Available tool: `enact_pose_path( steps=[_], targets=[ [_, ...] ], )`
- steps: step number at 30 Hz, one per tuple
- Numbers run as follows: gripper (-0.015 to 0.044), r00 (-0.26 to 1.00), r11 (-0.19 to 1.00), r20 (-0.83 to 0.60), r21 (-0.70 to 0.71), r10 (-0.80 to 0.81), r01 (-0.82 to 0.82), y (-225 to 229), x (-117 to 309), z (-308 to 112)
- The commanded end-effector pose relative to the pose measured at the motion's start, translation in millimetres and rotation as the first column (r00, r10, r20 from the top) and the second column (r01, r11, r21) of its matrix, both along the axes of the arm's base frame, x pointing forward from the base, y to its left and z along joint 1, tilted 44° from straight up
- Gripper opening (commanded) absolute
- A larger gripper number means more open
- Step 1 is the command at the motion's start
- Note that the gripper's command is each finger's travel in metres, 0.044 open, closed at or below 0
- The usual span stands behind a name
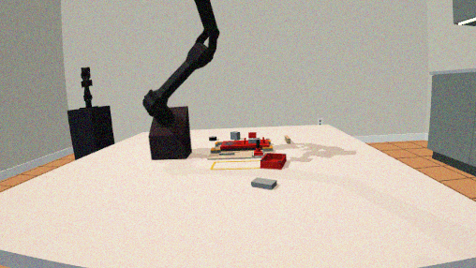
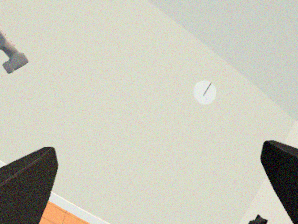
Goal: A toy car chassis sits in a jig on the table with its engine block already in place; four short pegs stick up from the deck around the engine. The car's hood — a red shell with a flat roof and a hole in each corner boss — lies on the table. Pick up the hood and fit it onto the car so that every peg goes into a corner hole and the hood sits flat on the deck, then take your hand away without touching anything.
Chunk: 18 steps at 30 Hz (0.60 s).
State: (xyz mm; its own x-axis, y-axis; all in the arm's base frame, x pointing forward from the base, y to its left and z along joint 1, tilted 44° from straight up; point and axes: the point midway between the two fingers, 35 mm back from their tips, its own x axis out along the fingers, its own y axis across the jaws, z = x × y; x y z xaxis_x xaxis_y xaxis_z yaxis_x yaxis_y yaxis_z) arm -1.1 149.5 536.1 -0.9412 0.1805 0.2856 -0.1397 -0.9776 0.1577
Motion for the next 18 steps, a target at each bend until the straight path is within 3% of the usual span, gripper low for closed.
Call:
enact_pose_path(
  steps=[1, 10, 18],
  targets=[
    [0.0440, 0.993, 0.988, 0.066, 0.115, 0.095, -0.102, -28.5, -38.5, 5.0],
    [0.0440, 0.918, 0.859, 0.240, 0.337, 0.316, -0.384, -126.5, -109.2, 0.6],
    [0.0440, 0.805, 0.686, 0.330, 0.423, 0.492, -0.593, -203.8, -123.2, -9.8]
  ],
)
